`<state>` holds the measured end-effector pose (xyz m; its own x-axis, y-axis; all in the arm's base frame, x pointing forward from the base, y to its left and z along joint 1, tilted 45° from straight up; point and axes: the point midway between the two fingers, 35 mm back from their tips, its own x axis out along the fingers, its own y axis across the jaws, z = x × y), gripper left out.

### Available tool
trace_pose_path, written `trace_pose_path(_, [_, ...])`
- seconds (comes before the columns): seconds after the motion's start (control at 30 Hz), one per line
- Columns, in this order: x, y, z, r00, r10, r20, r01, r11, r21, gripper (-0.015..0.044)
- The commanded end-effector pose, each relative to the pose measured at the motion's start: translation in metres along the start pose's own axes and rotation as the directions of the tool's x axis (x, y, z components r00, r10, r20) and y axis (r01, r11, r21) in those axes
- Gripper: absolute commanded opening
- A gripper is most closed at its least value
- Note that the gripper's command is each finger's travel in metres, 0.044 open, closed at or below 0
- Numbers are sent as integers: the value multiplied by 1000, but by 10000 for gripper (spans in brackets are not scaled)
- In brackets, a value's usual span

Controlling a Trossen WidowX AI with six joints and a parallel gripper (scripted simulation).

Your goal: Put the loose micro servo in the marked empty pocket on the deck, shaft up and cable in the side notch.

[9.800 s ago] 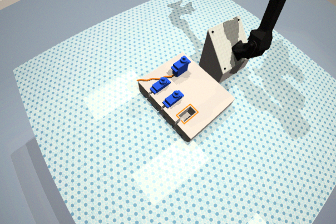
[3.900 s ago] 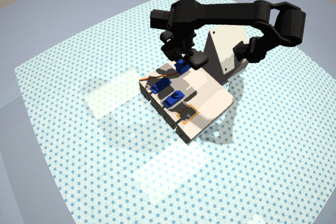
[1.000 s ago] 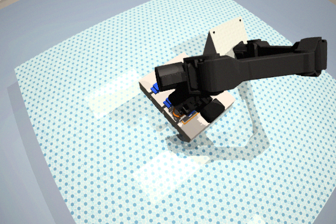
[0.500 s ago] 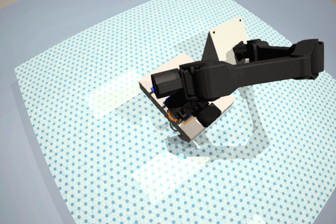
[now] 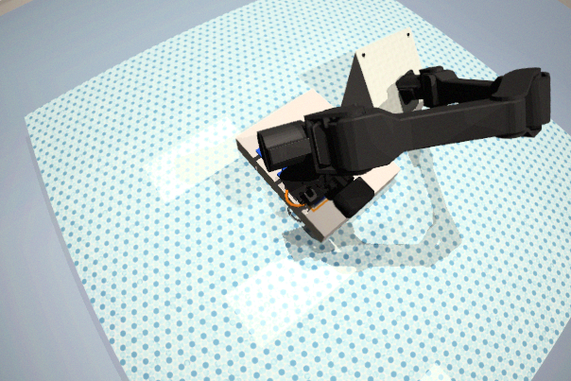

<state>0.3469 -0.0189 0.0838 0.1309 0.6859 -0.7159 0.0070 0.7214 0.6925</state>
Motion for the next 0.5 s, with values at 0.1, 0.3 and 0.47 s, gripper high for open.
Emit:
trace_pose_path(0.1, [3,-1,0,1000,3,4,-3,1000,4,0])
trace_pose_path(0.3, [9,-1,0,1000,3,4,-3,1000,4,0])
trace_pose_path(0.47, [14,0,0,1000,3,4,-3,1000,4,0])
